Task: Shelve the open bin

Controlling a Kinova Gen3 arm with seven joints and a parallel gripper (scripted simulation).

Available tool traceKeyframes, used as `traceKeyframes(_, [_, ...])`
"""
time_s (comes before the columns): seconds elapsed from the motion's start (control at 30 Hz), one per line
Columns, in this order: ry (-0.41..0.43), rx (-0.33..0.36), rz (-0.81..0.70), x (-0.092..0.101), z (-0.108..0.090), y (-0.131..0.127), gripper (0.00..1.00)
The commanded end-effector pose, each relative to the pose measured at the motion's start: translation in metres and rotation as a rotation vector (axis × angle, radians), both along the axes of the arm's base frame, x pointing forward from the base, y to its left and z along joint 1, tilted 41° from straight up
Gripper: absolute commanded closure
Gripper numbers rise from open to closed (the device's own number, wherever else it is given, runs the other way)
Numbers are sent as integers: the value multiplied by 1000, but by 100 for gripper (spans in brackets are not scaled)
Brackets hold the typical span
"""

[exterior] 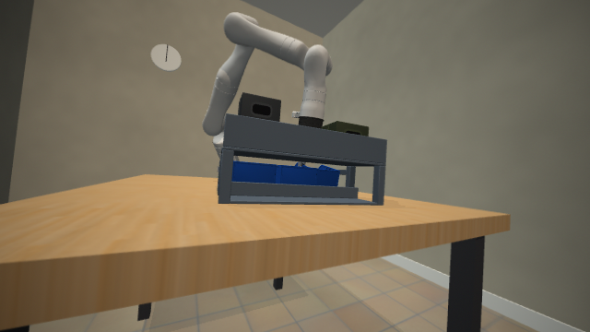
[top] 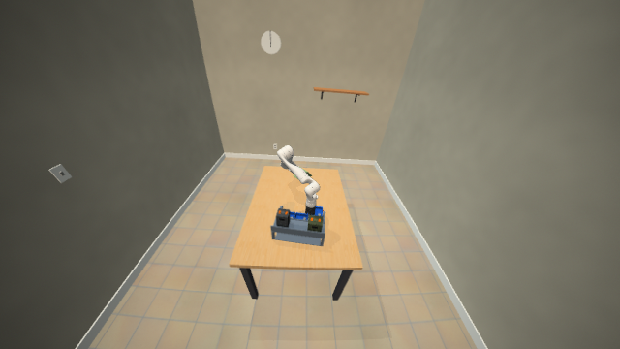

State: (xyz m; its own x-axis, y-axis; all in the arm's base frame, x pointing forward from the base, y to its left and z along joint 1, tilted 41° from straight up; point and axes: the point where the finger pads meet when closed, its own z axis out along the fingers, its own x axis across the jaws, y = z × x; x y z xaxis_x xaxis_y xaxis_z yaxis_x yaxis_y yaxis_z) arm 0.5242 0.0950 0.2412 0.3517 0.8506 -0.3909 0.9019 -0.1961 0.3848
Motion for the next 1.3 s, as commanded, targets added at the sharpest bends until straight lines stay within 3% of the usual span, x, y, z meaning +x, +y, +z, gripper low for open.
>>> traceKeyframes(0.0, [-3, 1, 2, 1, 1, 1, 100])
traceKeyframes(1.27, [-25, -8, 13, 15, 8, -2, 100])
